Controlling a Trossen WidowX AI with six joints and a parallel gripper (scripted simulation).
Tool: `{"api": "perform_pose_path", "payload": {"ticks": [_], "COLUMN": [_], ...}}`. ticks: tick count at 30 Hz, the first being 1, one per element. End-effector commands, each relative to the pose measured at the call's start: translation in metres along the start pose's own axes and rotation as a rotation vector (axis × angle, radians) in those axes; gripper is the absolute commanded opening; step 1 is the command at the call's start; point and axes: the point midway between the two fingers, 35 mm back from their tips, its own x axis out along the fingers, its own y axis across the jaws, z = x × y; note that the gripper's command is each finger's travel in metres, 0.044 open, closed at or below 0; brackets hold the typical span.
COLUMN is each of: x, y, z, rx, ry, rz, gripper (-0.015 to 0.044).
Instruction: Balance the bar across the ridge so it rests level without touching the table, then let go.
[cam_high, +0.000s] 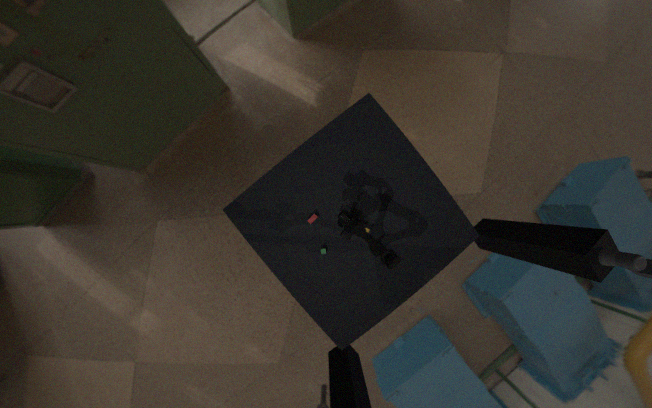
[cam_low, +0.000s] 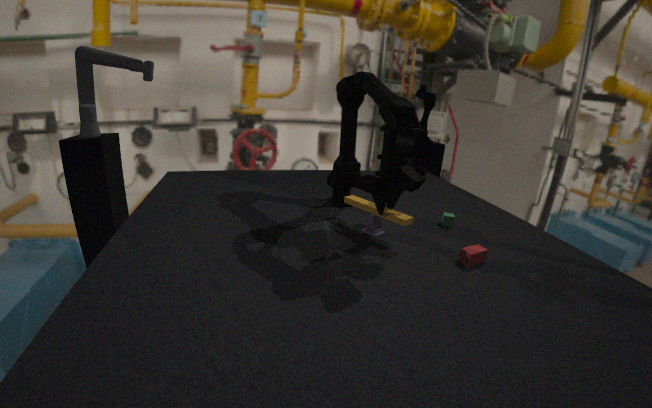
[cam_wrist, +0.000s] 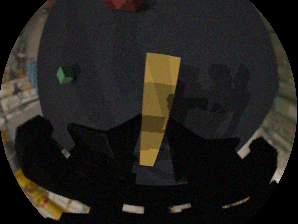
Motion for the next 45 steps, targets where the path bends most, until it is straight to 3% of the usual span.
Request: {"api": "perform_pose_path", "payload": {"ticks": [1,45], "x": [0.0006,0.0043], "y": [-0.0002,-0.0002], "z": [0.0001,-0.0002], "rx": [0.004,0.004], "ry": [-0.001,-0.001], "rz": [-0.001,-0.001], "gripper": [0.0000,0.0000]}}
